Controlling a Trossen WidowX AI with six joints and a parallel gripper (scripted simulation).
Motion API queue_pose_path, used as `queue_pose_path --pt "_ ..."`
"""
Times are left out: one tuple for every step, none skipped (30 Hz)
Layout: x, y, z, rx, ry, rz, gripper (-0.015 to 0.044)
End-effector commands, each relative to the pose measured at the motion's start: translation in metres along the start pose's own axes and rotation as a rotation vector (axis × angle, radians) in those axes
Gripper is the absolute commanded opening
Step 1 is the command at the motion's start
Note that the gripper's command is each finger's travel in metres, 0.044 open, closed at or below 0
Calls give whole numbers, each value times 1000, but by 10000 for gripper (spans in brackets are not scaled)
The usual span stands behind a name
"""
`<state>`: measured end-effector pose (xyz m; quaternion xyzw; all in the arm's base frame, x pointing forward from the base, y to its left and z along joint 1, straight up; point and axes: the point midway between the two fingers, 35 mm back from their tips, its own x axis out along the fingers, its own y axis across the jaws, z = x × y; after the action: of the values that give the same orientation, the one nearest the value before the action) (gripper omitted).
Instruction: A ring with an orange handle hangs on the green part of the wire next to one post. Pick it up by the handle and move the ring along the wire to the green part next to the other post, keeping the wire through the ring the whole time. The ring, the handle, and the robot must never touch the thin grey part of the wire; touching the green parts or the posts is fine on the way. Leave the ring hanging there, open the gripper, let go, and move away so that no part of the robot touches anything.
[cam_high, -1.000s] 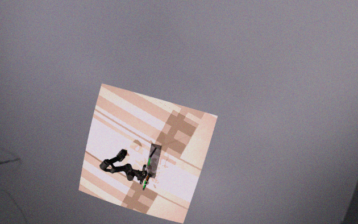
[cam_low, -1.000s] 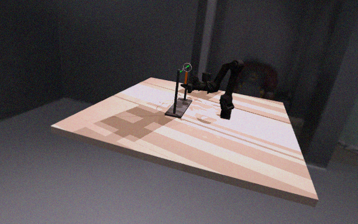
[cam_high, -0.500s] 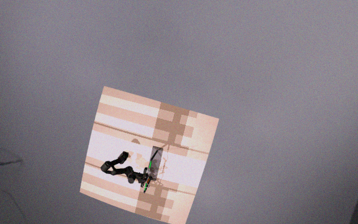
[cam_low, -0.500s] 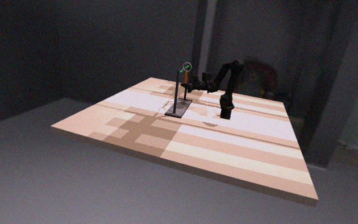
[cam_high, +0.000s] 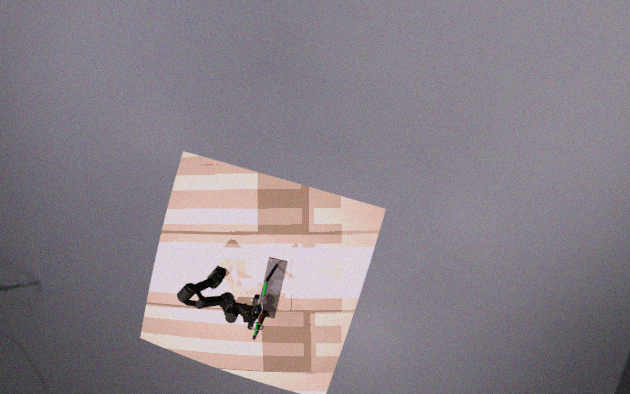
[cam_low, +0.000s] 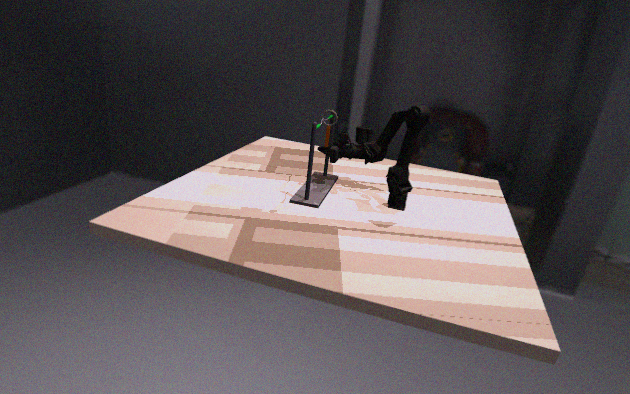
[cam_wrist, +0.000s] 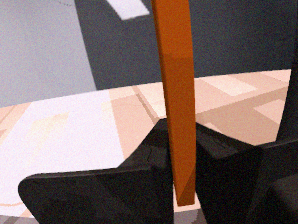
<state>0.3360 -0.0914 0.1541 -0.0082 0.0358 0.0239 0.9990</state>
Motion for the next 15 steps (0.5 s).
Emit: queue_pose_path --pt "0 1 1 2 -1 3 -150" --pt "0 2 1 3 -1 3 -150" --pt "0 3 1 3 -1 3 -150" --pt "0 4 1 3 -1 3 -150" --pt "0 5 1 3 -1 3 -150" --pt "0 6 1 3 -1 3 -150" --pt "0 7 1 3 -1 3 -150" --pt "0 8 1 3 -1 4 -150" --pt "0 9 1 3 -1 4 -150" --pt "0 10 1 4 -1 4 -150" --pt "0 11 1 4 -1 4 -150" --pt "0 12 1 4 -1 4 -150" --pt "0 13 1 4 -1 4 -150" --pt "0 14 1 4 -1 4 -150" --pt "0 15 1 4 -1 4 -150"
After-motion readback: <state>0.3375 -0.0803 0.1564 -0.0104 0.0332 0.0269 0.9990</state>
